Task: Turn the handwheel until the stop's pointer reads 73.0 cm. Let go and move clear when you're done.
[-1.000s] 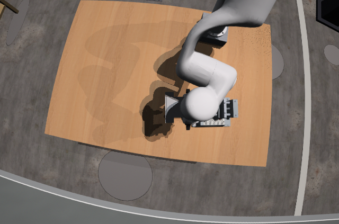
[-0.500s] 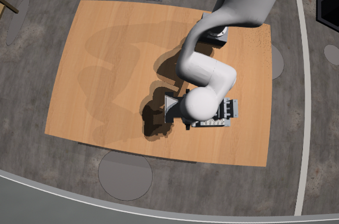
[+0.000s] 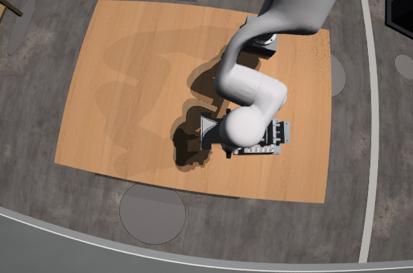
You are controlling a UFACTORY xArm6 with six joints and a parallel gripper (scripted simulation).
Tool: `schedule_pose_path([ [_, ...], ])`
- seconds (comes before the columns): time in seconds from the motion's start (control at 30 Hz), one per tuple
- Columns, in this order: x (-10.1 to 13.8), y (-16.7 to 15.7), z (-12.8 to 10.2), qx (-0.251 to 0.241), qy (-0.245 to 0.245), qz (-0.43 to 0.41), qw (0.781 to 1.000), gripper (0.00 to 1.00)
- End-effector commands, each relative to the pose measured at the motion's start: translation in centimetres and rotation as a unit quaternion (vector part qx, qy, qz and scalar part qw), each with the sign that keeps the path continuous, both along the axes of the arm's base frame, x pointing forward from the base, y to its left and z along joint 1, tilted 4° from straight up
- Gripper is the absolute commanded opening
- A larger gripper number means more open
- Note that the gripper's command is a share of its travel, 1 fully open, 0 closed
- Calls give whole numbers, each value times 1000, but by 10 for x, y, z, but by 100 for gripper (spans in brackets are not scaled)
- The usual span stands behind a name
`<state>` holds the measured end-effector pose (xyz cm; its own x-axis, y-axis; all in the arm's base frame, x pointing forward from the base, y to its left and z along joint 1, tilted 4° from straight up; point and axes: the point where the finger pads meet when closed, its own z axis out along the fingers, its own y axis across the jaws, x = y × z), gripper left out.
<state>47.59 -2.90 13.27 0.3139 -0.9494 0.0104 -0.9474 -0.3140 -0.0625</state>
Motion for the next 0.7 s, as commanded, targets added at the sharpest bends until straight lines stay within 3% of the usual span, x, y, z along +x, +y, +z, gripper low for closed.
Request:
schedule_pose_path([
  [0.0,1,0,-4,0,-2,0,1000,57],
  [0.67,5,0,-59,0,-2,0,1000,57],
])
